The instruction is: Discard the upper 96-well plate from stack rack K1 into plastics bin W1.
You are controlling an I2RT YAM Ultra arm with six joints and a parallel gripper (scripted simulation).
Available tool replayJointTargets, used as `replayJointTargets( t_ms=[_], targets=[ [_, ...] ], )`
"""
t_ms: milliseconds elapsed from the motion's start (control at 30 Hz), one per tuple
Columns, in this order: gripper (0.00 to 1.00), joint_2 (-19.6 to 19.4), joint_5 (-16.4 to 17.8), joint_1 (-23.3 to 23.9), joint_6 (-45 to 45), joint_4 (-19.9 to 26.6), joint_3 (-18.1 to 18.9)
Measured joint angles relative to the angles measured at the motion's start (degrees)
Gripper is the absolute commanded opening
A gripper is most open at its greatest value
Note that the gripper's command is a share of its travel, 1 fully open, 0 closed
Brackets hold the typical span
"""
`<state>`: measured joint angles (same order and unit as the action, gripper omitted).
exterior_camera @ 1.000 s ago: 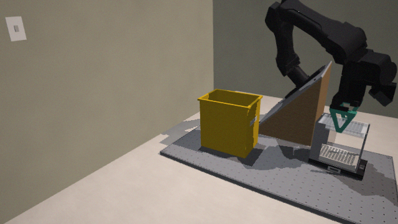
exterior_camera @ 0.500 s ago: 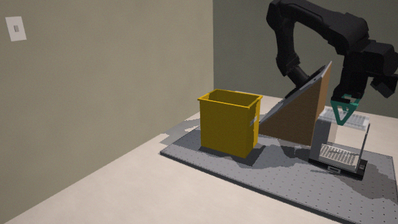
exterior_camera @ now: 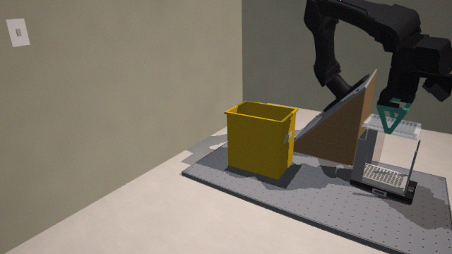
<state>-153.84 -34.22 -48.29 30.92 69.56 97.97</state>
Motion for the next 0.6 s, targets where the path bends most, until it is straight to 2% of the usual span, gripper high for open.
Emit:
replayJointTargets(
  t_ms=[600],
  targets=[
    [0.0, 0.1, 1.2, -2.0, -2.0, 6.2, 5.2]
  ],
)
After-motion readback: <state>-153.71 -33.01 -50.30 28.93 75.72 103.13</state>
